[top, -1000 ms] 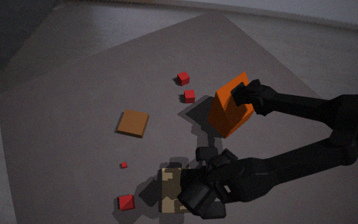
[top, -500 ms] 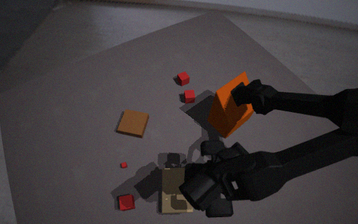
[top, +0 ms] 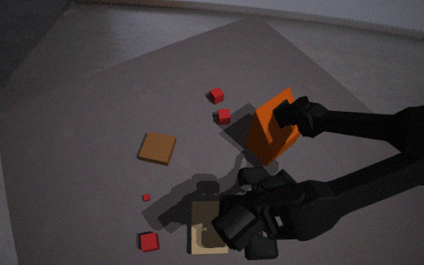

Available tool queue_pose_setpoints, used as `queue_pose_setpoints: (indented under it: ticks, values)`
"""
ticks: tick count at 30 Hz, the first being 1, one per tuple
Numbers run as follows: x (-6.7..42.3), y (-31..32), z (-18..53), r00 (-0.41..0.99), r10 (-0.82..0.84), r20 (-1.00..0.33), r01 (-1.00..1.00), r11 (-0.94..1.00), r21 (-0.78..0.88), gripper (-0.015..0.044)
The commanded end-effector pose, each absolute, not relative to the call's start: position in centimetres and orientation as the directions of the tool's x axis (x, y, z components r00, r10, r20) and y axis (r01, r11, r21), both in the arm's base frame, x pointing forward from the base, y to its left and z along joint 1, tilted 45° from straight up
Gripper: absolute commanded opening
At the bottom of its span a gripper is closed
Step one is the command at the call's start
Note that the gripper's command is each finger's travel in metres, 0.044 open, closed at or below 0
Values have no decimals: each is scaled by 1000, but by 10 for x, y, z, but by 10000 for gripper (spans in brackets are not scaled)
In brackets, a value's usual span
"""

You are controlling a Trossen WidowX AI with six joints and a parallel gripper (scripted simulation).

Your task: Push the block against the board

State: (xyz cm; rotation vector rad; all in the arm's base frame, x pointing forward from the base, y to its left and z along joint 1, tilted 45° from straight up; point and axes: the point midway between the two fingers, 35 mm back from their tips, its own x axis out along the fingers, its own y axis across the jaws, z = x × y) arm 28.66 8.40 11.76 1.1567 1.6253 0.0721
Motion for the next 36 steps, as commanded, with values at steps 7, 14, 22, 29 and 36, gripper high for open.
queue_pose_setpoints:
  ticks: [7,14,22,29,36]
  values:
    - [287,84,118,61,702,-710,630,524,572,0]
    - [287,84,118,61,702,-710,630,524,572,0]
    - [309,64,106,70,671,-738,669,518,534,0]
    - [360,15,69,69,626,-777,714,513,477,0]
    - [407,-43,8,52,605,-794,728,521,445,0]
